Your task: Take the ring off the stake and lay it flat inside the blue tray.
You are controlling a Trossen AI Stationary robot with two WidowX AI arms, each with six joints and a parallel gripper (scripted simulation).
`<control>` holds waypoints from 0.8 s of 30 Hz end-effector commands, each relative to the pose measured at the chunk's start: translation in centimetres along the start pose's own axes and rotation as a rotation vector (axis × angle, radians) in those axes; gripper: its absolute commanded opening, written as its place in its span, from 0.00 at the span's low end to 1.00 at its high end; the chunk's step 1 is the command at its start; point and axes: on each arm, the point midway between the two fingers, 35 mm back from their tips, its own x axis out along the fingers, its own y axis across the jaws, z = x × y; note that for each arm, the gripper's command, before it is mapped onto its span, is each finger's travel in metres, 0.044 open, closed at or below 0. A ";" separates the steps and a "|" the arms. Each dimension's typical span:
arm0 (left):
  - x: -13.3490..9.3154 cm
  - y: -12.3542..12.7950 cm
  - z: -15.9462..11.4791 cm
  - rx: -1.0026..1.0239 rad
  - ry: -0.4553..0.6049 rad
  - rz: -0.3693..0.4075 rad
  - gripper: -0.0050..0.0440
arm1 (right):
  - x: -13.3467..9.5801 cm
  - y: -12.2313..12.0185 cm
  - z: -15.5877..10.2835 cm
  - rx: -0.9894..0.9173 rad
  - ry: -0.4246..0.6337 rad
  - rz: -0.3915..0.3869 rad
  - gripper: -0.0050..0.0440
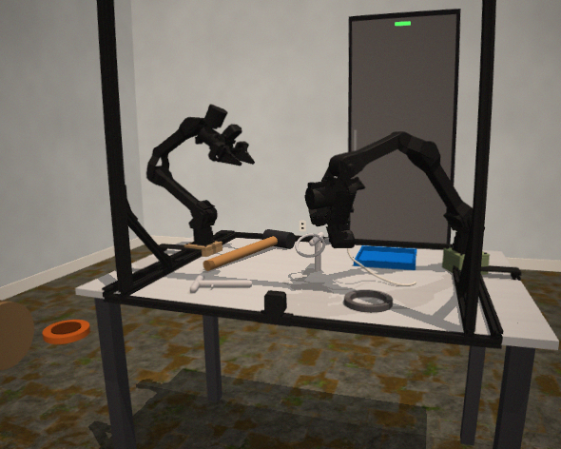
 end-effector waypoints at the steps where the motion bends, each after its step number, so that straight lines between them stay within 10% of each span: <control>1: 0.0 -0.1 0.0 0.003 0.001 -0.004 0.92 | -0.3 0.2 0.4 0.007 -0.006 0.002 0.10; 24: 0.0 -0.1 0.0 0.003 0.001 -0.004 0.92 | -1.0 1.3 1.1 0.007 -0.006 0.002 0.10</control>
